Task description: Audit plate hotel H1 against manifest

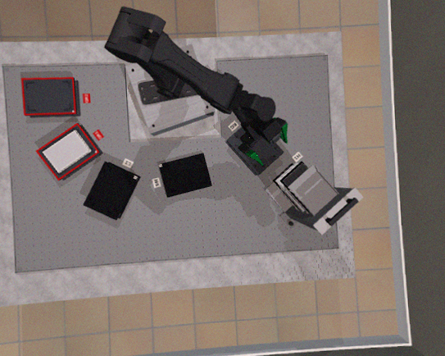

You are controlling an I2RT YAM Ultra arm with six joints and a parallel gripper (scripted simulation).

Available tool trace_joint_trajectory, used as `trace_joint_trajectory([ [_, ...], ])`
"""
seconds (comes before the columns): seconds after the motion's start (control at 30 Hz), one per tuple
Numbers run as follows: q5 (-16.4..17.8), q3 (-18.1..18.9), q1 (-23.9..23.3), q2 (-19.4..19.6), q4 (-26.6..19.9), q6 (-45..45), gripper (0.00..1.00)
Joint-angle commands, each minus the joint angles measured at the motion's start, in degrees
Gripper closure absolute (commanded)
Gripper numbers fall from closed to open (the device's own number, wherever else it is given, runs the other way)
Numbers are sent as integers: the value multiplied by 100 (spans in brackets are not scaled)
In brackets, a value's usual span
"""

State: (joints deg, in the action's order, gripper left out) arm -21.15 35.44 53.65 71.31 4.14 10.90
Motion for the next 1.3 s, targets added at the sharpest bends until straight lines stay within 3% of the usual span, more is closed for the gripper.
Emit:
trace_joint_trajectory([
  [0.0, 33, 158, -41, 45, 150, -45, 0],
  [1.27, 348, 920, -402, 1032, 443, -233, 0],
])
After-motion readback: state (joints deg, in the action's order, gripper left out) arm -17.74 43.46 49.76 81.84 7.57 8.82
